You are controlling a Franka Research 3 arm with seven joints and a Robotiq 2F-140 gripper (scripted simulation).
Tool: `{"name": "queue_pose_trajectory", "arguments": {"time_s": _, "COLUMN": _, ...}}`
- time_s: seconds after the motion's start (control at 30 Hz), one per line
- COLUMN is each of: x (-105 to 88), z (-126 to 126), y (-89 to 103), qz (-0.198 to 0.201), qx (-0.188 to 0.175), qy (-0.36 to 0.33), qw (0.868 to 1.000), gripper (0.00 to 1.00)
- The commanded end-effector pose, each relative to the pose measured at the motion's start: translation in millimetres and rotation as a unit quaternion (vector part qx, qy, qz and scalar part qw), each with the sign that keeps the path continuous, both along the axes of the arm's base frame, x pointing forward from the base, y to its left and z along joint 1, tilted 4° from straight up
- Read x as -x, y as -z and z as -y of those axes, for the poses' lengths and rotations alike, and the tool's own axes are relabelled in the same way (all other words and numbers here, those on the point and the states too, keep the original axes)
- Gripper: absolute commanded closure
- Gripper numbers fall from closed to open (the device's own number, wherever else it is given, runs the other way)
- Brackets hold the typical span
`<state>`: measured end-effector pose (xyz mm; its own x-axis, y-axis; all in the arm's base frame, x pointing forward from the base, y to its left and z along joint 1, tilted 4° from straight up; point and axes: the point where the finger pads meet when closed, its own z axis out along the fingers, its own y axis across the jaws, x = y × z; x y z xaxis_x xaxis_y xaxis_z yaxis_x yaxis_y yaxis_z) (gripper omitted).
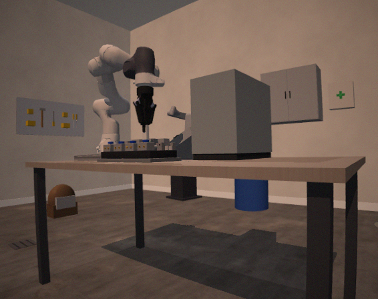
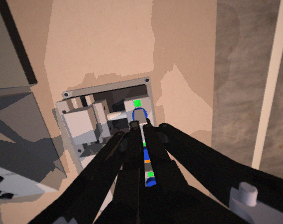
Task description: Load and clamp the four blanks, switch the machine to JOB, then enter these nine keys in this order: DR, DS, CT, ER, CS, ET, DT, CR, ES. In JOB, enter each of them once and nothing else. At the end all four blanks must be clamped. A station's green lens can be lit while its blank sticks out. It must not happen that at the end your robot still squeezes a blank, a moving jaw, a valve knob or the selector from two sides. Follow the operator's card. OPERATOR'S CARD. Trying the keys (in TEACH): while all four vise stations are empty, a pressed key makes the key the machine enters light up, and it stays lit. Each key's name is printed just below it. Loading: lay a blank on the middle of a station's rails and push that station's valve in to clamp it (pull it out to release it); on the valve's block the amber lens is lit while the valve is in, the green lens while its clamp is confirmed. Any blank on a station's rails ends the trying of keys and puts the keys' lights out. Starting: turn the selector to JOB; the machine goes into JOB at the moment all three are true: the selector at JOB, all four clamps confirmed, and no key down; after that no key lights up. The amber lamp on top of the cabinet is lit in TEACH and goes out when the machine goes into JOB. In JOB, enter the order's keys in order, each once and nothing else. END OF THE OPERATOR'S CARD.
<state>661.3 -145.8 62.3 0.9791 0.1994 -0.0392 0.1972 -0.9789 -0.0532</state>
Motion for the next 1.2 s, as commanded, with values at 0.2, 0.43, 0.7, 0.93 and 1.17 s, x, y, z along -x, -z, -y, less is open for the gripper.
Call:
{"name": "queue_pose_trajectory", "arguments": {"time_s": 0.2, "x": -0.6, "z": -1, "y": -5.4, "qz": 0.000, "qx": 0.000, "qy": 0.001, "qw": 1.000, "gripper": 1.00}}
{"name": "queue_pose_trajectory", "arguments": {"time_s": 0.43, "x": -0.8, "z": 0, "y": -9.2, "qz": 0.000, "qx": 0.000, "qy": 0.001, "qw": 1.000, "gripper": 1.00}}
{"name": "queue_pose_trajectory", "arguments": {"time_s": 0.7, "x": -2.0, "z": 1, "y": -33.8, "qz": 0.000, "qx": 0.000, "qy": 0.001, "qw": 1.000, "gripper": 1.00}}
{"name": "queue_pose_trajectory", "arguments": {"time_s": 0.93, "x": -3.2, "z": 2, "y": -58.5, "qz": 0.000, "qx": 0.000, "qy": 0.001, "qw": 1.000, "gripper": 1.00}}
{"name": "queue_pose_trajectory", "arguments": {"time_s": 1.17, "x": -4.9, "z": 3, "y": -92.7, "qz": 0.000, "qx": 0.000, "qy": 0.001, "qw": 1.000, "gripper": 1.00}}
